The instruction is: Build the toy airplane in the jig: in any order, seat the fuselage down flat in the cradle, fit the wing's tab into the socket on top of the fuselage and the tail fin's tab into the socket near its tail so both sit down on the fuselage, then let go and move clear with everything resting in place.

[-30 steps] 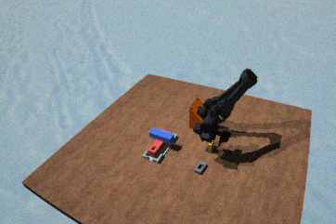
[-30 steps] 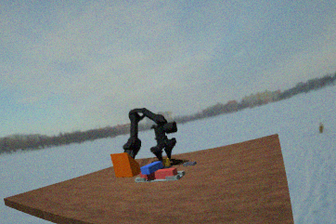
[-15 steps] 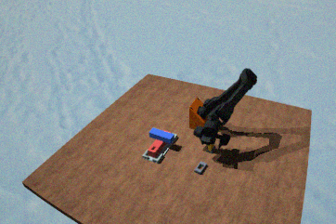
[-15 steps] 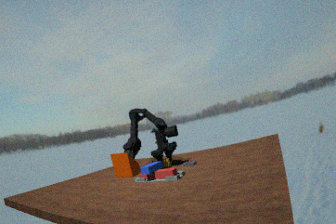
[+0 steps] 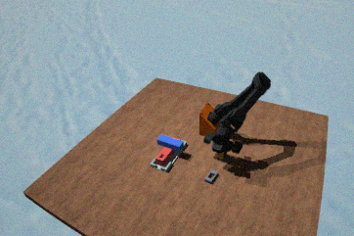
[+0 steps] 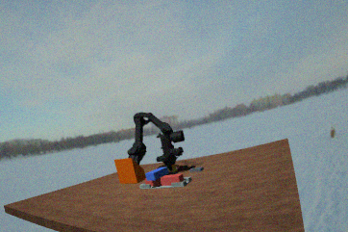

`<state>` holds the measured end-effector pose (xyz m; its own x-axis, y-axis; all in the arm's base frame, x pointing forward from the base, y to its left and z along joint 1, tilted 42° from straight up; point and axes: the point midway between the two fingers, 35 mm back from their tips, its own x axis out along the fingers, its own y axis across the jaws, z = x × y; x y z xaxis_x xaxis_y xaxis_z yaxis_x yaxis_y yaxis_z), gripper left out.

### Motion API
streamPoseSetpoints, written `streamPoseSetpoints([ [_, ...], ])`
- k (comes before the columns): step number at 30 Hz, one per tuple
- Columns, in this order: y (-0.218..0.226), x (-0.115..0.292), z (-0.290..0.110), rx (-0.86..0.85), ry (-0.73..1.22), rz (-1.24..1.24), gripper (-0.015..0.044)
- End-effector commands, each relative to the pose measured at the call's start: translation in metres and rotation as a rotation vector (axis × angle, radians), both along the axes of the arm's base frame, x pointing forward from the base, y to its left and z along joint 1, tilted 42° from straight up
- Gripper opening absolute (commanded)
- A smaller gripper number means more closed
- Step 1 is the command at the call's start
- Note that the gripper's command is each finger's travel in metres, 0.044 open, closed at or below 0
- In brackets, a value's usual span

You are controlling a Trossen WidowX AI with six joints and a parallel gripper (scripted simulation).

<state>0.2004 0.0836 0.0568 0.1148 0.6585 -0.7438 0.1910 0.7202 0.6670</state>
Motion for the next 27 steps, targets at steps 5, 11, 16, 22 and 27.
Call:
streamPoseSetpoints([
  [5,0.0,0.0,0.0,0.004,0.0,-0.002,0.0006],
  [11,-0.002,0.001,0.004,-0.012,-0.006,0.02,0.0],
  [16,-0.008,0.002,0.012,-0.043,-0.015,0.065,0.0],
  [22,-0.022,0.003,0.024,-0.046,-0.01,0.057,0.0],
  [27,-0.034,0.003,0.034,-0.045,-0.006,0.048,0.0],
])
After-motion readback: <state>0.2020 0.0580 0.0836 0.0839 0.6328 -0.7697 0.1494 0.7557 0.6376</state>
